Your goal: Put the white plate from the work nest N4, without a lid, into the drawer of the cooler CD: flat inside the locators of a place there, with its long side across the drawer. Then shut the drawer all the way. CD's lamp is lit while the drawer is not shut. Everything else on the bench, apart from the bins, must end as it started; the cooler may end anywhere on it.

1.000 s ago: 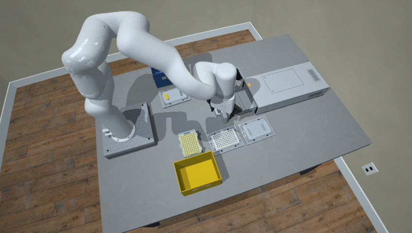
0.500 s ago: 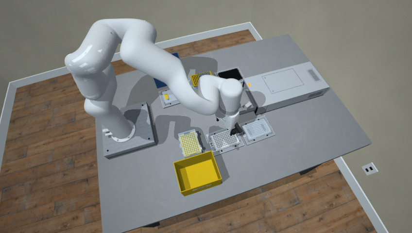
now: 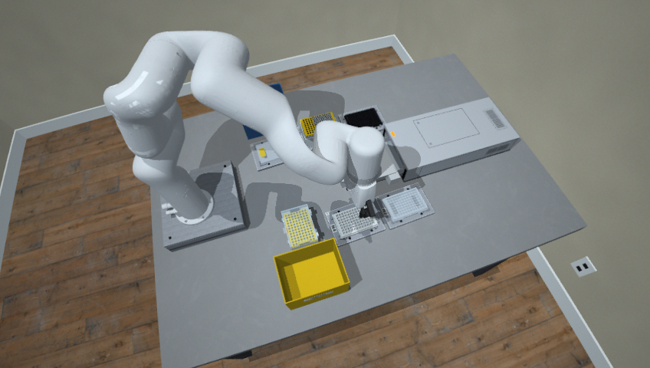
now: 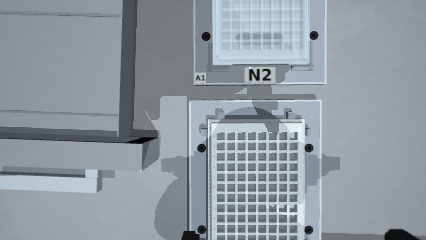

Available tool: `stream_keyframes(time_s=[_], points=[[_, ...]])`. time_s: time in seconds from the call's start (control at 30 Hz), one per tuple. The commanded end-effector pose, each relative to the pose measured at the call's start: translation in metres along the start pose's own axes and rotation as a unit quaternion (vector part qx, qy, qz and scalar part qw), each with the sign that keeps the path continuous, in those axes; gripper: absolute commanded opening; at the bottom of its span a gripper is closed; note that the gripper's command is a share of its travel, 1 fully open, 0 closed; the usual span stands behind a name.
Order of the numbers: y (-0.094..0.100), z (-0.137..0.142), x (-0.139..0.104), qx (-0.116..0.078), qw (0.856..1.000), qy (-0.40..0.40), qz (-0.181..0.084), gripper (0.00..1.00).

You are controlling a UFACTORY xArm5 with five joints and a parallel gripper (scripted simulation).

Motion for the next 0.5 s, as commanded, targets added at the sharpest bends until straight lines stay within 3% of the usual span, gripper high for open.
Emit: stream_keyframes(time_s=[0.0,0.47], points=[[0.001,0.001,0.001,-0.002,1.000,-0.006,0.001,1.00],[-0.012,0.001,0.001,-0.002,1.000,-0.006,0.001,1.00]])
Point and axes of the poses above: the point where the finger pads meet when closed, its own y axis back along the fingers, its own z axis across the jaws, x = y × z, the point moved 1 cm from there along y, back along the fingers, and after that the axes turned 1 degree about y, right-handed, at the moved point
